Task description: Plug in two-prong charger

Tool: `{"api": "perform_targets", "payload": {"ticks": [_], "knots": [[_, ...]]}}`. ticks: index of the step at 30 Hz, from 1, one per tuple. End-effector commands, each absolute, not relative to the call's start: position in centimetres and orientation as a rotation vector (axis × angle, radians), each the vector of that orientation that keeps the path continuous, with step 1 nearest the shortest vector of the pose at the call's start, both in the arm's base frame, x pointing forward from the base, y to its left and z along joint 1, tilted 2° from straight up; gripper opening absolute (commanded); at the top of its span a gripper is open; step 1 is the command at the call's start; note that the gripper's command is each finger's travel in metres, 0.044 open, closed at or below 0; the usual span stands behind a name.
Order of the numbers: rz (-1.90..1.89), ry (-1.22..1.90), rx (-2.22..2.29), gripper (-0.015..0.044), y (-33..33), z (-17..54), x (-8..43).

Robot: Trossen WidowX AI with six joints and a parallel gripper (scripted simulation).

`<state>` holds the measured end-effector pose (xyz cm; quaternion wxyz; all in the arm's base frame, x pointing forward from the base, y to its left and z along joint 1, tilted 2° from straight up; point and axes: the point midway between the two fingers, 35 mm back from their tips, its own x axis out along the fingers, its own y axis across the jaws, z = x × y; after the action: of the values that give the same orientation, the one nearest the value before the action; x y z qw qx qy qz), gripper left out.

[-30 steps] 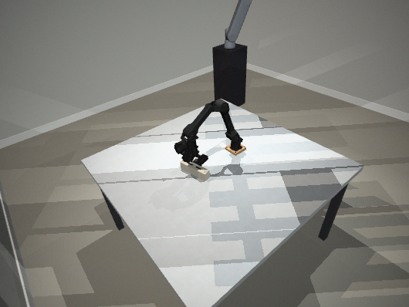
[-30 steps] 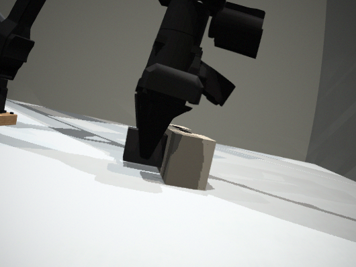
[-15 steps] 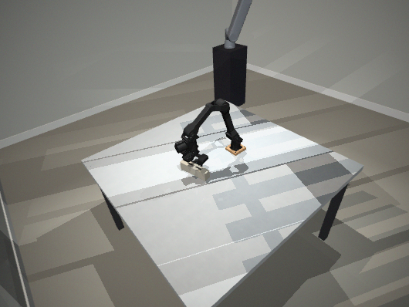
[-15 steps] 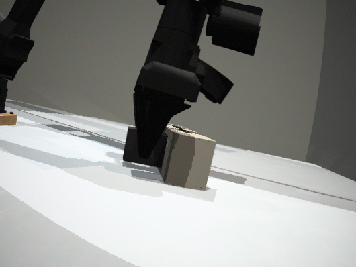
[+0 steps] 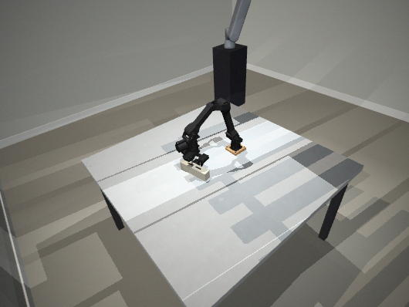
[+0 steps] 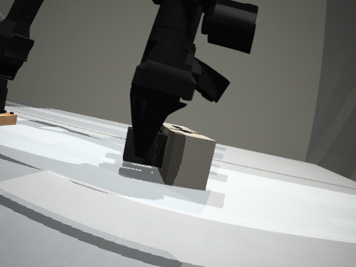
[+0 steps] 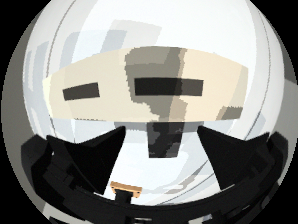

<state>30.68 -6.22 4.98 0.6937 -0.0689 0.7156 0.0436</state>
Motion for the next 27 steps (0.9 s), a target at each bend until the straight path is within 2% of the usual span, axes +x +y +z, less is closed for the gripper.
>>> {"api": "perform_targets", "payload": {"ticks": [1, 27], "knots": [[0.104, 1.598, -0.154, 0.0440, -6.2, 4.8, 30.4], [0.103, 1.592, -0.155, 0.0440, -6.6, 4.9, 28.6]]}}
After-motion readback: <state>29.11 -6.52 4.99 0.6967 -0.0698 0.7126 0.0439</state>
